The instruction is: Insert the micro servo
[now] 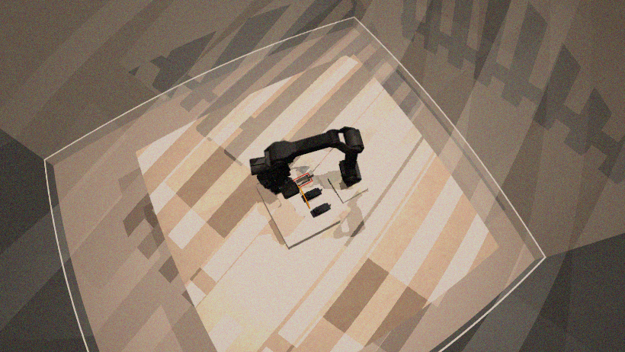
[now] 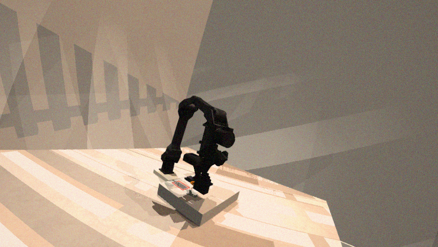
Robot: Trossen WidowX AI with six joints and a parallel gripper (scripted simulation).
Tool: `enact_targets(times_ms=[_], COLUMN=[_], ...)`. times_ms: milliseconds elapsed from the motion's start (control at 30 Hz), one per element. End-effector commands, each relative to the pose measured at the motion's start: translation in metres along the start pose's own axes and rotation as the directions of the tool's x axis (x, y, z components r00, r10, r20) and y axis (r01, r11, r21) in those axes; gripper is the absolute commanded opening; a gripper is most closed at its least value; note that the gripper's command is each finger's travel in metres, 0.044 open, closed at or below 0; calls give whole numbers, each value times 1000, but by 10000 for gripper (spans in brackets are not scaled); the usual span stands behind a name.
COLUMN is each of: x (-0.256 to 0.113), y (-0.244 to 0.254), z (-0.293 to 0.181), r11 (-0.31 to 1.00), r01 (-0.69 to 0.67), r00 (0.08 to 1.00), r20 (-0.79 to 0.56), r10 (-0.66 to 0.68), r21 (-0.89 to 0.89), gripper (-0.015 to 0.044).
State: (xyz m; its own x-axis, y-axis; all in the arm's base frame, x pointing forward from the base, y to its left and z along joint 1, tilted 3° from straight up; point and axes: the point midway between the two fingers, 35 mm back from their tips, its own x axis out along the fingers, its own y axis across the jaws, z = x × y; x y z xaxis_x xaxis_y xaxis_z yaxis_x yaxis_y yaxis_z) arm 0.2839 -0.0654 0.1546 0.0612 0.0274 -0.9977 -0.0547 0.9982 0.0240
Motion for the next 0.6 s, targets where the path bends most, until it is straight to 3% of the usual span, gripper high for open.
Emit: enact_targets(times_ms=[0, 567], x=[-1, 0], y=[0, -1], z=[-11, -91], r11=[1000, 1000], r01=[-1, -1], r00=[1000, 1000], r20=[4, -2], r10=[1, 1], r21=[-7, -7], gripper=[0, 0])
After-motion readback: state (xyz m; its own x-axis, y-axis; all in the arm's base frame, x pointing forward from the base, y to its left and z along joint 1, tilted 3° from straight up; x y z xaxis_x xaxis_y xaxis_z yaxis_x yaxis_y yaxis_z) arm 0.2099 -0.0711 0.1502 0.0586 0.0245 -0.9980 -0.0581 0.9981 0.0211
